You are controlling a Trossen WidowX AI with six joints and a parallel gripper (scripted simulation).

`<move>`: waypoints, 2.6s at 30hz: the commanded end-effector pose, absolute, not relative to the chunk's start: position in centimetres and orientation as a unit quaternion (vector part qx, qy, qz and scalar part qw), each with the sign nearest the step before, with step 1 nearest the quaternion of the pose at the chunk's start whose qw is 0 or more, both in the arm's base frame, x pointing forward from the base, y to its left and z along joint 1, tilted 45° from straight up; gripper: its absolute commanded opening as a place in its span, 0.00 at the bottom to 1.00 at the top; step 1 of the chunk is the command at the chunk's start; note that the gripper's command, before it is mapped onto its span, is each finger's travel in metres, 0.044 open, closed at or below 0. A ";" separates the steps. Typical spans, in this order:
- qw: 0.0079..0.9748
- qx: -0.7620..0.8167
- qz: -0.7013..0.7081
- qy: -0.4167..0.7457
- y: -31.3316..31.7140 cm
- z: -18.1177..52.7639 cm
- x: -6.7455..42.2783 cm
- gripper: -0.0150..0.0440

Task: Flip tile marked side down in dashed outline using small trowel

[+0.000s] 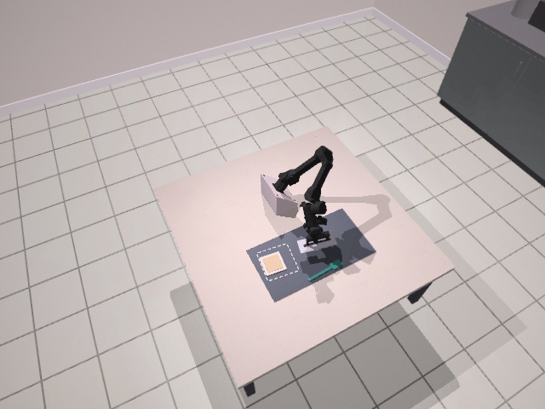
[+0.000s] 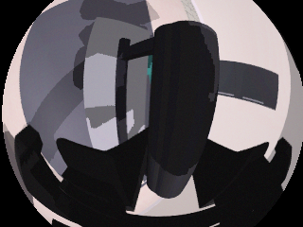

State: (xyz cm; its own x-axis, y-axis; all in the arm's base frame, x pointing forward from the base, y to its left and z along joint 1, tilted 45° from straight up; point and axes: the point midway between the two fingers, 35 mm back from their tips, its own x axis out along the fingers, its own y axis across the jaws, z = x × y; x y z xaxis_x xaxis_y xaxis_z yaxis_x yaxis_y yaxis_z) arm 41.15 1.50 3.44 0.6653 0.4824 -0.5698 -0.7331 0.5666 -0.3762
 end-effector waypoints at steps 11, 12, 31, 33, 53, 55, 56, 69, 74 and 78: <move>0.861 -0.227 0.349 0.291 5.8 5.4 43.6 0.25; 0.861 -0.220 0.349 0.299 6.1 5.5 43.7 0.25; 0.833 -0.118 0.307 0.446 12.0 7.8 44.1 0.25; 0.829 -0.110 0.300 0.460 12.6 8.1 44.0 0.25; 0.785 -0.053 0.206 0.582 18.1 12.0 41.0 0.25; 0.780 -0.050 0.194 0.592 18.5 12.5 40.6 0.25; 0.778 -0.048 0.188 0.597 18.8 12.7 40.4 0.25; 0.754 -0.038 0.106 0.647 21.2 16.0 36.9 0.25; 0.747 -0.038 0.072 0.660 21.8 17.3 35.4 0.25; 0.742 -0.039 0.044 0.668 22.2 18.4 34.1 0.25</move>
